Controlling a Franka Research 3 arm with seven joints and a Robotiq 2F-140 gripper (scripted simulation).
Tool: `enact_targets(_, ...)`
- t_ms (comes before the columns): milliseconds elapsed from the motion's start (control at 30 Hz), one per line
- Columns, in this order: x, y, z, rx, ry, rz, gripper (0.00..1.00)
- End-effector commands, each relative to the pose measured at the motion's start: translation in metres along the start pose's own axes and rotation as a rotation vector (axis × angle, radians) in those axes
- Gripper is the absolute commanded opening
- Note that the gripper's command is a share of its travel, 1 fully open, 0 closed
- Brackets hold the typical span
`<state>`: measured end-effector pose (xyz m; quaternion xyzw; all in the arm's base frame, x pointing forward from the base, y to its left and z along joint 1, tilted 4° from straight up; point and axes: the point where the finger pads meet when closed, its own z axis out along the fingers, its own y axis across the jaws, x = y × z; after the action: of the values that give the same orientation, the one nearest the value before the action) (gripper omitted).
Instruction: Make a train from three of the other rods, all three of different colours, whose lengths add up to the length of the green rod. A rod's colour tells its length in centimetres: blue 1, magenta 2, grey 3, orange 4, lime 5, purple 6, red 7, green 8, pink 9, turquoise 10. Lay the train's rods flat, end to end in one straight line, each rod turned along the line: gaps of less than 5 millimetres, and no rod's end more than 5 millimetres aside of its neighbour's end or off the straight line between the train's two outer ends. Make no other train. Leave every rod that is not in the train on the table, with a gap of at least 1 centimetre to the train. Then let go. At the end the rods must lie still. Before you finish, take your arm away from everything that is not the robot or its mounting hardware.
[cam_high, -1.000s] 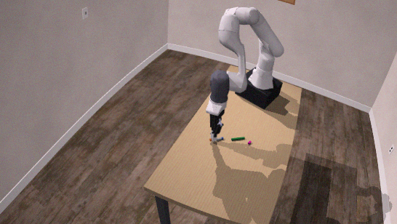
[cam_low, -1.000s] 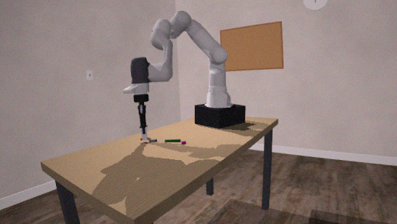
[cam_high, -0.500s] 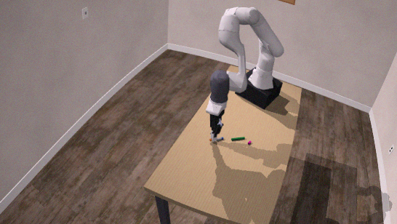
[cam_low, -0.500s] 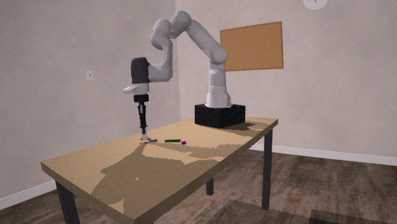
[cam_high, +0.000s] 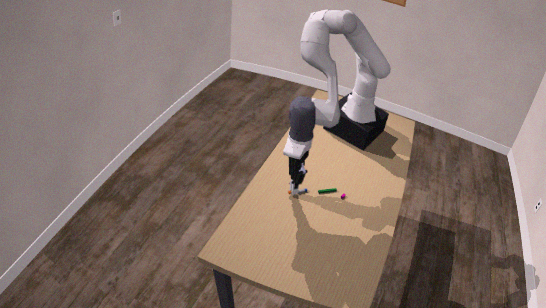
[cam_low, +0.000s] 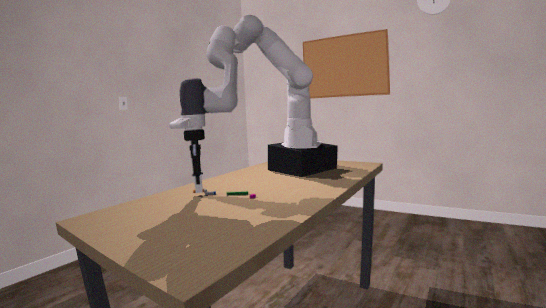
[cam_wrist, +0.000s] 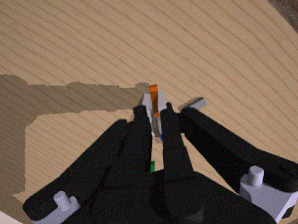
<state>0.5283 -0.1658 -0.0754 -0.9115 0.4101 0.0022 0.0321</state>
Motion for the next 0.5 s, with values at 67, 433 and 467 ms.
enact_targets(67, 0.0, 0.0, 0.001, 0.0, 0.001, 0.002, 0.03)
enact_targets(433, 0.0, 0.0, 0.009, 0.0, 0.001, 0.002, 0.03)
enact_targets(467, 0.0, 0.0, 0.01, 0.0, 0.001, 0.002, 0.03)
